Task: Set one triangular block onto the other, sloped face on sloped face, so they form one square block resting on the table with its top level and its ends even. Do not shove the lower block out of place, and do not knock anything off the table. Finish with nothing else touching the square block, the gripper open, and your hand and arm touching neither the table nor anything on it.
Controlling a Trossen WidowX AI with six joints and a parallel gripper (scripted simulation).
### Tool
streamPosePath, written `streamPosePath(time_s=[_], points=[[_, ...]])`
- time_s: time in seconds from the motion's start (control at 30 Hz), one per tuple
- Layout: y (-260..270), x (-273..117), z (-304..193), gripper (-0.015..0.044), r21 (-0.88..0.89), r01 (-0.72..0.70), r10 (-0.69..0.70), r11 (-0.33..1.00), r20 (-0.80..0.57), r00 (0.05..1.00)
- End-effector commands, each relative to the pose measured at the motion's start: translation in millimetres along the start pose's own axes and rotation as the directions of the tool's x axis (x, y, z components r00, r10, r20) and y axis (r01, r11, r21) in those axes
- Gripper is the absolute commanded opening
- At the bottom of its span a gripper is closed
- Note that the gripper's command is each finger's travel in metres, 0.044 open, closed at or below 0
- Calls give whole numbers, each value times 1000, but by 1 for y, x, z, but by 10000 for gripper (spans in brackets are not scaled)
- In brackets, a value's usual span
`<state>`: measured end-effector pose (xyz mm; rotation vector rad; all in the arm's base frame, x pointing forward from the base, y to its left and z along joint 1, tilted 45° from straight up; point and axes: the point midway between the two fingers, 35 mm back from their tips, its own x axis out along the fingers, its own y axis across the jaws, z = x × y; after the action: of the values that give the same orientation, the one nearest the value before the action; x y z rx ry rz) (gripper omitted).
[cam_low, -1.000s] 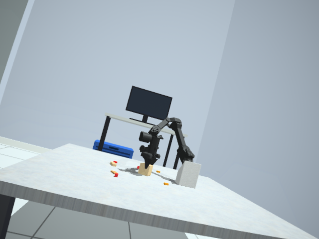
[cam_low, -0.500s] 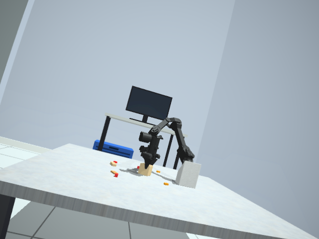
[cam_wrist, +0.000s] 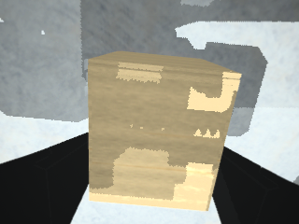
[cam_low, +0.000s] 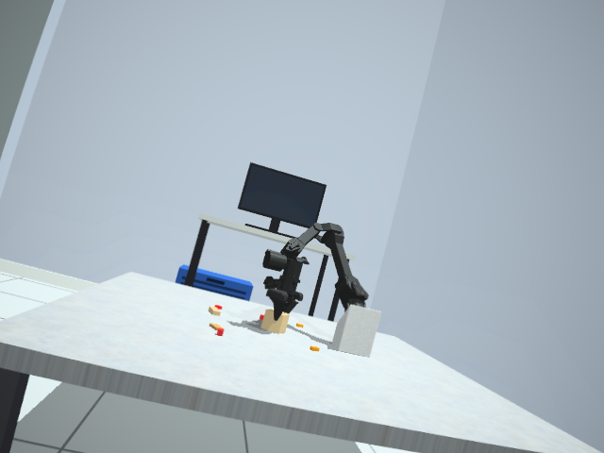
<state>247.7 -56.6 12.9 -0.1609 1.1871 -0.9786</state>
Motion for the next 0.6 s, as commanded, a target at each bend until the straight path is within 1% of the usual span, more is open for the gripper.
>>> streamPosePath(time_s=[0.0,0.5,0.53,0.57], points=[[0,0,0,26,0,0,0,1000,0,1000],[0,0,0,420,0,0,0,1000,0,1000],[0,0,0,440,0,0,0,1000,0,1000],[0,0,0,440,0,0,0,1000,0,1000]])
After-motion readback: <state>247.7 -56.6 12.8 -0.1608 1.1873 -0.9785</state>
